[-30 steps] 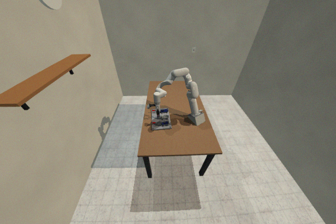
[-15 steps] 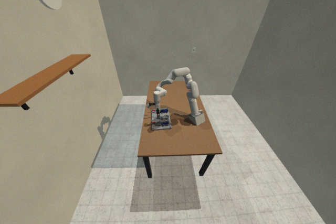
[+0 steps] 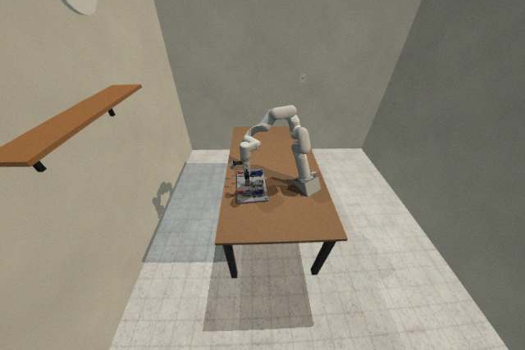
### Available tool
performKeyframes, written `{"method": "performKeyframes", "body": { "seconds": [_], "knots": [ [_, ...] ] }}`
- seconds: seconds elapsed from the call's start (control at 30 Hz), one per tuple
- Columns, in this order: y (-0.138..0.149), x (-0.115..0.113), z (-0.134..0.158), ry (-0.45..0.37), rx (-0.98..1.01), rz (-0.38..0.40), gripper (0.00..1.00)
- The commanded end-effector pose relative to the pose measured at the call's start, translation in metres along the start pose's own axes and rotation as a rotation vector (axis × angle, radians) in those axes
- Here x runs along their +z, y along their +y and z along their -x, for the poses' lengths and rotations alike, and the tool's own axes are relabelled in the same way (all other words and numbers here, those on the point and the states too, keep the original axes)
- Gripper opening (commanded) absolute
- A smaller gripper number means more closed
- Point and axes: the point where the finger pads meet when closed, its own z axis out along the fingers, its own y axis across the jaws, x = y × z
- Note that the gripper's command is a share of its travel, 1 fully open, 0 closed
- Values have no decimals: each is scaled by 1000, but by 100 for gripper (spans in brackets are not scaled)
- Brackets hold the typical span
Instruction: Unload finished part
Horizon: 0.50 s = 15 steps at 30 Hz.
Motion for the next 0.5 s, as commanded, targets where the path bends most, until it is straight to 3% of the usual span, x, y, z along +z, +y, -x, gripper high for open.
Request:
{"method": "performKeyframes", "body": {
  "seconds": [0.0,0.47],
  "knots": [
    [0,-1,-1,4,1,-1,100],
    [0,6,-1,4,1,-1,100]
  ]
}}
